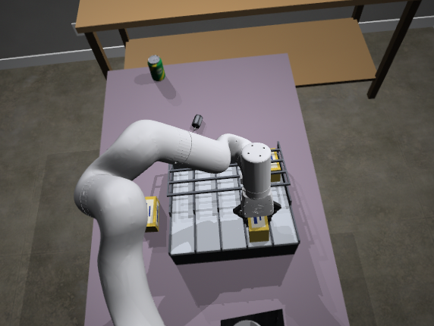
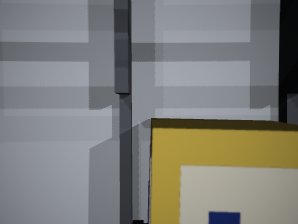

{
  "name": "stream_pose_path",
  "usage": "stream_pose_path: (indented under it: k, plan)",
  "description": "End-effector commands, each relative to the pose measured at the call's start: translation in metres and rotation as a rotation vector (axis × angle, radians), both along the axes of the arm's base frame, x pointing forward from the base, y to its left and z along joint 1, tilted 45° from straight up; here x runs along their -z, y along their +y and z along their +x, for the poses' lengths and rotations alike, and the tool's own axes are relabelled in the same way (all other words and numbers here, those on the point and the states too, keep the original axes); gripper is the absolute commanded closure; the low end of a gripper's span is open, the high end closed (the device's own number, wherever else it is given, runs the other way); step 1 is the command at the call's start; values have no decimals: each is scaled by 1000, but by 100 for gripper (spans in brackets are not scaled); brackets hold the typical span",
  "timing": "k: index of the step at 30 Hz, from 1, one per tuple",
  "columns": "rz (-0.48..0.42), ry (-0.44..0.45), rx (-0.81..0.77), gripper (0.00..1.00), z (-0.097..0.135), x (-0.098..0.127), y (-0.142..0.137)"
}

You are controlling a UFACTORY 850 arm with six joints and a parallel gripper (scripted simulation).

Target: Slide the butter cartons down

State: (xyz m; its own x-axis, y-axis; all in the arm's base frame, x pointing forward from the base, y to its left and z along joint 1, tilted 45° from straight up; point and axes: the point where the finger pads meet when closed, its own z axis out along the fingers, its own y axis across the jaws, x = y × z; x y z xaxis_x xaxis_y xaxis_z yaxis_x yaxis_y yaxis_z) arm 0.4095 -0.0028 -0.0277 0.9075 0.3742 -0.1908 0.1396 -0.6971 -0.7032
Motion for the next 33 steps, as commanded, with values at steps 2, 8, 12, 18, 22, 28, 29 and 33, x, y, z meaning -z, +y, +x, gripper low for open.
stream_pose_path:
  k: [2,8,12,18,22,28,29,33]
  plan:
    - [-1,-2,1,100,1,0,-1]
    - [-1,-2,1,100,1,0,0]
    - [-1,-2,1,100,1,0,0]
    - [-1,-2,1,100,1,0,0]
    - [-1,-2,1,100,1,0,0]
    - [-1,-2,1,24,1,0,0]
    - [-1,-2,1,24,1,0,0]
    - [-1,-2,1,24,1,0,0]
